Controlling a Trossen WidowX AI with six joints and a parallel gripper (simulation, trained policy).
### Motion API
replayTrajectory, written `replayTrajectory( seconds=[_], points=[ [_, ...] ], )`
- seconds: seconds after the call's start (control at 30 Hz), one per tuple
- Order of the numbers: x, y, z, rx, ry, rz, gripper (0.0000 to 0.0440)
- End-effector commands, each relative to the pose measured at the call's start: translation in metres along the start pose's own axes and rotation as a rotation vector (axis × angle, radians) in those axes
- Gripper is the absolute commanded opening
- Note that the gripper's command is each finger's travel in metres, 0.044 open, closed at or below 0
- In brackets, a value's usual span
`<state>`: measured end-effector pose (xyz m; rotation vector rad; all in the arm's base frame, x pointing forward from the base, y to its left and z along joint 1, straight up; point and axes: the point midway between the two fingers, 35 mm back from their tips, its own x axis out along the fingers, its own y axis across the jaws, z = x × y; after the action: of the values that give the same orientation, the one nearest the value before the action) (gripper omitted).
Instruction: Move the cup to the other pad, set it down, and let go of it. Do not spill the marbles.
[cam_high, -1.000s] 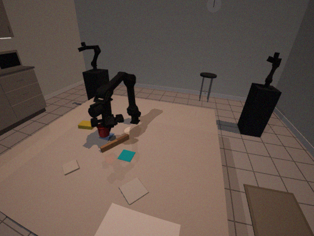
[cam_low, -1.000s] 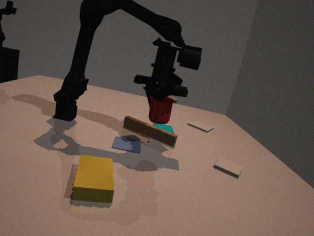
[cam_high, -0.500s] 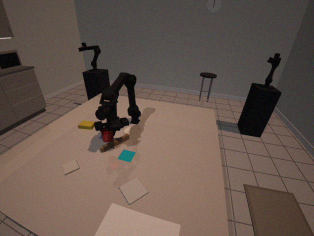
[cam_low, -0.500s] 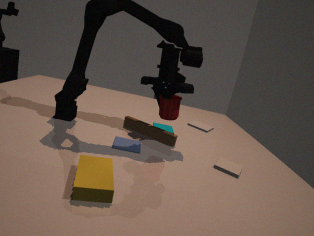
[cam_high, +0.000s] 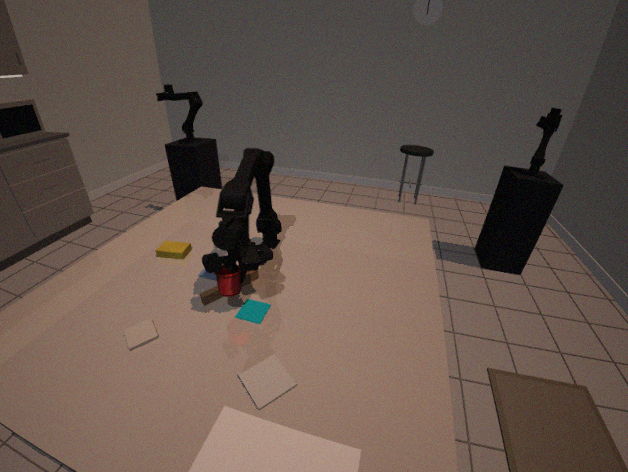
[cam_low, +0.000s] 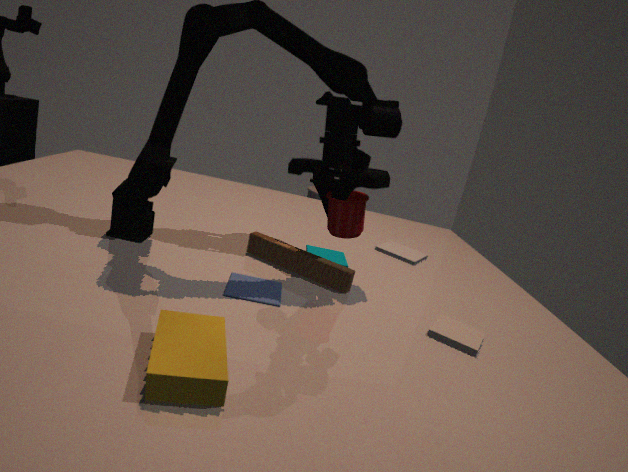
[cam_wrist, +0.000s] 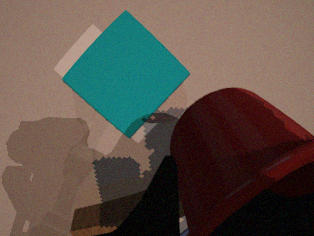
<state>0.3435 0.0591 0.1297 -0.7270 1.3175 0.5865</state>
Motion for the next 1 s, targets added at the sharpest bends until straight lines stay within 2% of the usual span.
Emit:
replayTrajectory(
  seconds=[0.0, 0.33, 0.7, 0.9, 0.97],
  points=[
    [0.002, 0.006, 0.013, -0.009, -0.019, -0.003, 0.0],
    [0.02, 0.03, 0.037, -0.04, -0.03, 0.003, 0.0],
    [0.049, 0.05, 0.036, -0.038, -0.004, 0.014, 0.0011],
    [0.059, 0.055, 0.035, -0.031, -0.004, 0.015, 0.006],
    [0.056, 0.054, 0.037, -0.027, -0.024, 0.011, 0.0101]
  ],
)
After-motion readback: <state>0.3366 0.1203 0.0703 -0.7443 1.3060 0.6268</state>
